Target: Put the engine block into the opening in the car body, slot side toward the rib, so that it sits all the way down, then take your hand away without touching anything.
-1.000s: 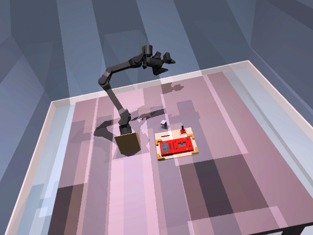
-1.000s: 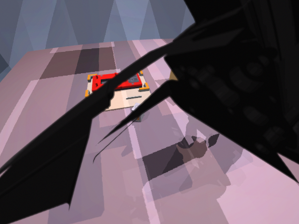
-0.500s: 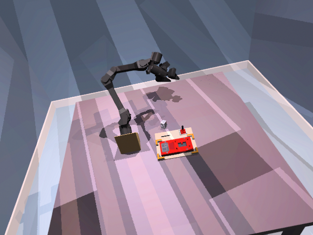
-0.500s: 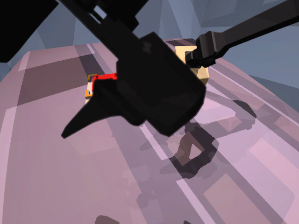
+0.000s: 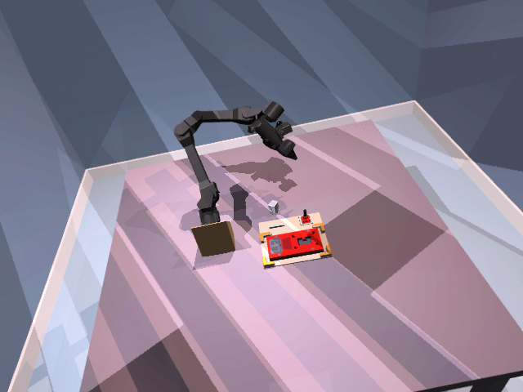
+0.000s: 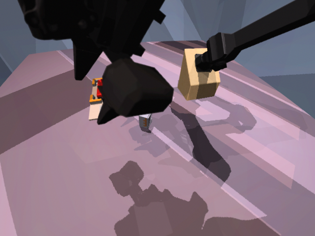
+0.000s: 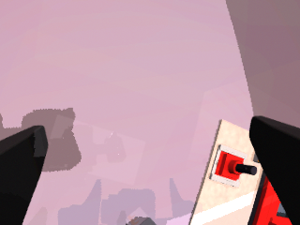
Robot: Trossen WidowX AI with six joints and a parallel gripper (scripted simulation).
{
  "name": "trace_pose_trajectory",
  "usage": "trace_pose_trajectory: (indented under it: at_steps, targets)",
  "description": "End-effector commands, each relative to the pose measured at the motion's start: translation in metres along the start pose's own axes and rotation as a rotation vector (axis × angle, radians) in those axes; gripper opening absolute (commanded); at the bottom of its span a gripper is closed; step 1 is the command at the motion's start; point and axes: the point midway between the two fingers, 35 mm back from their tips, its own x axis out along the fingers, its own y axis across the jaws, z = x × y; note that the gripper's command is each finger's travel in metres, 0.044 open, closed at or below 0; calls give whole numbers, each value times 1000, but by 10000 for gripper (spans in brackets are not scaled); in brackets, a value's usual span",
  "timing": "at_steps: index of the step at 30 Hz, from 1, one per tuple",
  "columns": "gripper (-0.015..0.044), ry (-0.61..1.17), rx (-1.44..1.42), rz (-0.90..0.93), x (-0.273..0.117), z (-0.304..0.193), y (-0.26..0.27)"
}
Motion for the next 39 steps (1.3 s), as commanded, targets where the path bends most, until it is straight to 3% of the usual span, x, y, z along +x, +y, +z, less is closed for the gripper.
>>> trace_pose_trajectory:
  at_steps: [1,31,36,39]
  targets:
    - [440,67,105,9,7,-17,-7]
    - [440,569,991,-20,23,-145,-41]
    - [440,580,1012,-22,21,-149,-39]
    - [440,580,1012,-22,42,-159,-34]
